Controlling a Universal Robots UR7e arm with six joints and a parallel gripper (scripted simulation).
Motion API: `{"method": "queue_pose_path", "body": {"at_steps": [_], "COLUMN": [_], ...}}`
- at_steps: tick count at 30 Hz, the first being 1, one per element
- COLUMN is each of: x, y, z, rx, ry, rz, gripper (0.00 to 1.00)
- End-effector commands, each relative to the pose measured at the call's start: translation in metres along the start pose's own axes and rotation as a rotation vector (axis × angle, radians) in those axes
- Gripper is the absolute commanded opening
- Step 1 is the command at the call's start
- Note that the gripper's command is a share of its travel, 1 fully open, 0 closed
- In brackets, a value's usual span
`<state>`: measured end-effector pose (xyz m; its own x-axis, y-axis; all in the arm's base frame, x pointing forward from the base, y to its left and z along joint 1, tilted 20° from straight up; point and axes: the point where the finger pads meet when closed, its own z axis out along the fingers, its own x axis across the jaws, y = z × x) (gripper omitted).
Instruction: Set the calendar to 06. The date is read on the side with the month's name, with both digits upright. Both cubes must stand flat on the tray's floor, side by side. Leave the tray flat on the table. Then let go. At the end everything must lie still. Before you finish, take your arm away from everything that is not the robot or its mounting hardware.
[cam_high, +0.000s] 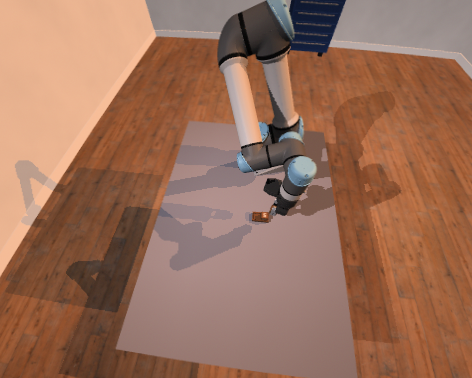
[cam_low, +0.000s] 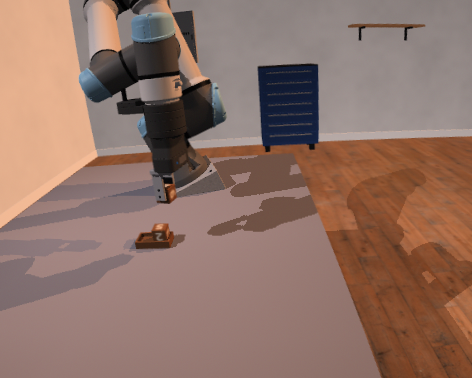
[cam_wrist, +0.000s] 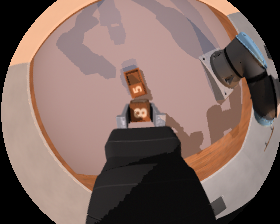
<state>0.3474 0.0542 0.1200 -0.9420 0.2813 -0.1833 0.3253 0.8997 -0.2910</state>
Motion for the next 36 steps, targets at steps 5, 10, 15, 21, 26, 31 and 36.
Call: {"method": "queue_pose_path", "body": {"at_steps": [5,10,15,21,26,31,36], "x": [0.015,0.02,0.022,0.022,0.022,0.022,0.022], "y": [0.043,0.056,0.06,0.06,0.06,0.06,0.06], "z": [0.004,0.005,0.006,0.006,0.006,0.007,0.016], "rx": [0.002,0.003,0.003,0.003,0.003,0.003,0.003], "ry": [-0.002,-0.003,-0.004,-0.004,-0.004,-0.004,-0.004], "rz": [0.174,0.226,0.244,0.244,0.244,0.244,0.244], "gripper": [0.6,0.6,0.6,0.6,0.6,0.6,0.6]}}
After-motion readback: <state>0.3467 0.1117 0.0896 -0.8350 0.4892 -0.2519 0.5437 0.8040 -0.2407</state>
